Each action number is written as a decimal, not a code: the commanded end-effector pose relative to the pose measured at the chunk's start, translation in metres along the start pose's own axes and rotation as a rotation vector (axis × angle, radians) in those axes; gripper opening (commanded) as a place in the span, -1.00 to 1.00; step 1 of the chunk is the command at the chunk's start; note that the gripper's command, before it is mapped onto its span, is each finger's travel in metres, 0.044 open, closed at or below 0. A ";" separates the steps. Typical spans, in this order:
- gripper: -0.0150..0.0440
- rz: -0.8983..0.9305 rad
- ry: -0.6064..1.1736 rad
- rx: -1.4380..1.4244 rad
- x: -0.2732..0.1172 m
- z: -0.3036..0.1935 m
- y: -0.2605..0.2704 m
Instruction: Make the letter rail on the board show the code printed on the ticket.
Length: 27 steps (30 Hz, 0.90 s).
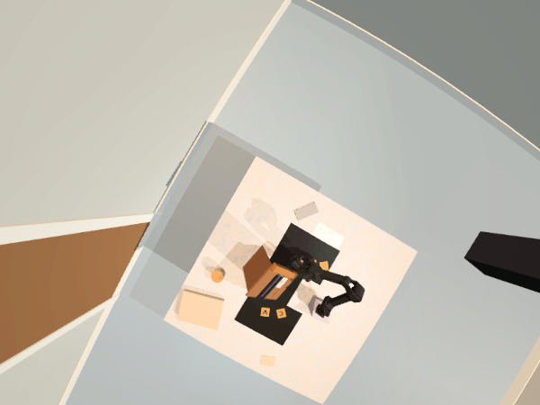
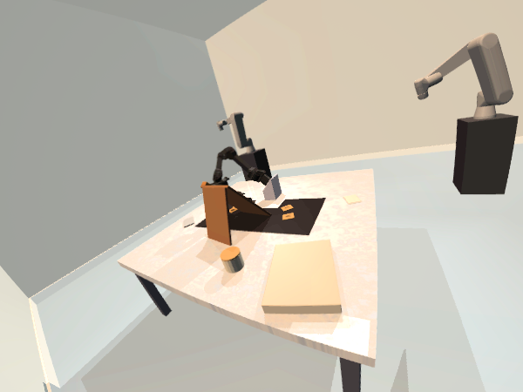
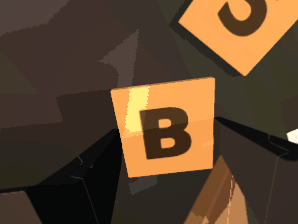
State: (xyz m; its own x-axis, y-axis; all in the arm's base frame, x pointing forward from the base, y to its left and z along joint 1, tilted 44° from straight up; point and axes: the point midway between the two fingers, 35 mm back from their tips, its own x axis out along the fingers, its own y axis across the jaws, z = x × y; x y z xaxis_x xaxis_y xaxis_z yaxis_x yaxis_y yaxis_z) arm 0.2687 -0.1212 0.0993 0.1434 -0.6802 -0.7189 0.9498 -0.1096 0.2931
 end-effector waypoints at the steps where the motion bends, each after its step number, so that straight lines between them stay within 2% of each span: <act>1: -0.49 0.007 -0.004 0.004 -0.003 0.001 0.001; 27: -0.49 0.024 0.001 -0.005 0.001 0.011 0.007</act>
State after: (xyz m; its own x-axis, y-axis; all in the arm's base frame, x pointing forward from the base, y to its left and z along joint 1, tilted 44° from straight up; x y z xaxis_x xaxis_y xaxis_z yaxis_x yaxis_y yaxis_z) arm 0.2664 -0.1311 0.1035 0.1384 -0.6891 -0.7113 0.9502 -0.1102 0.2916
